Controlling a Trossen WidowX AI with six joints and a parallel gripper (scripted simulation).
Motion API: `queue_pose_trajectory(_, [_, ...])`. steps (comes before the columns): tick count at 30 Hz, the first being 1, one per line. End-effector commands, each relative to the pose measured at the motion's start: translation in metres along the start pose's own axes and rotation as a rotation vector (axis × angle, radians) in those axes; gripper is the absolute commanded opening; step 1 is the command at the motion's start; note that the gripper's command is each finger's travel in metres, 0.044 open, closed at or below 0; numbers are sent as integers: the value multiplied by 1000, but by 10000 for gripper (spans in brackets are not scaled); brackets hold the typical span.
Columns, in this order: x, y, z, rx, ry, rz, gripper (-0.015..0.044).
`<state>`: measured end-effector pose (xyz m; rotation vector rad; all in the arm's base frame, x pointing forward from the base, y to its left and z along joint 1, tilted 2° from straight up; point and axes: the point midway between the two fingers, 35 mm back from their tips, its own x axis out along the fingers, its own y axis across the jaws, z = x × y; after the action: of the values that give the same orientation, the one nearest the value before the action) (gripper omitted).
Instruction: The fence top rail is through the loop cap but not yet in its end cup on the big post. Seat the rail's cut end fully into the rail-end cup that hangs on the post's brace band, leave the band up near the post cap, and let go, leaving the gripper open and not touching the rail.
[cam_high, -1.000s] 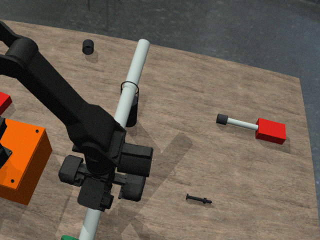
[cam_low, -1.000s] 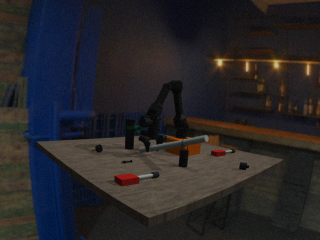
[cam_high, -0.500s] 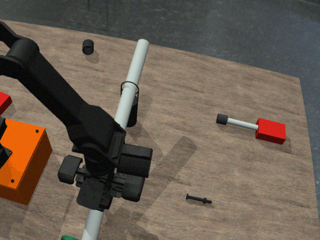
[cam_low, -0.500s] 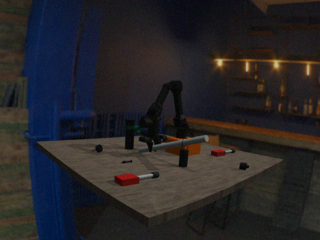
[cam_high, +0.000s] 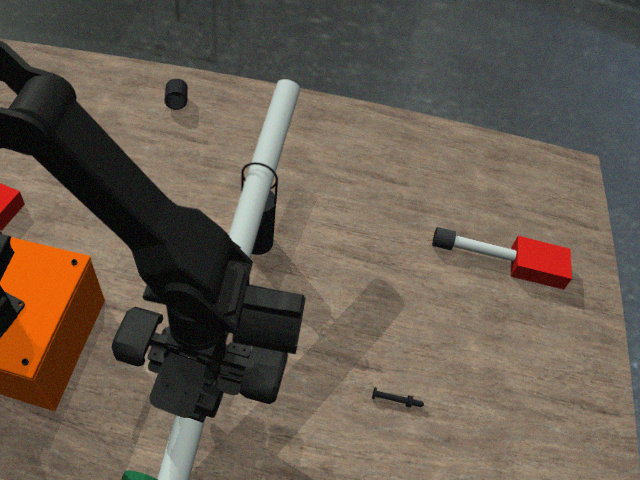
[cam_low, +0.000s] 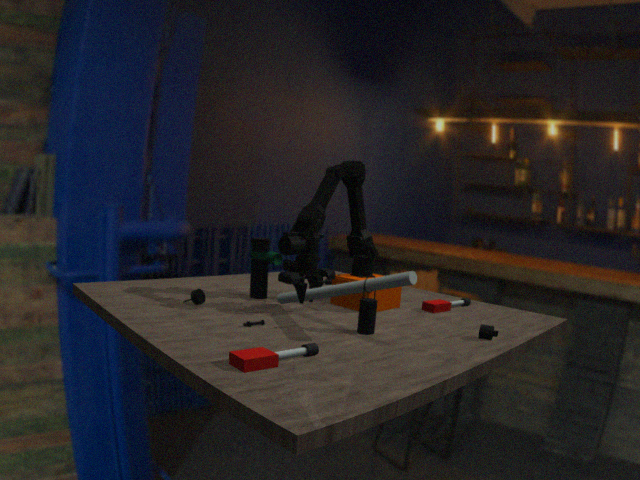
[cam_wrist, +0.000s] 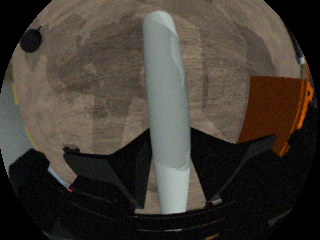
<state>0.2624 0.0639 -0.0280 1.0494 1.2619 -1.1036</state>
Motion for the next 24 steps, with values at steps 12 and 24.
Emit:
queue_pose_trajectory(12, [-82, -2, 8, 12, -297, 17, 0])
queue_pose_trajectory(24, [-80, -3, 5, 6, -294, 8, 0])
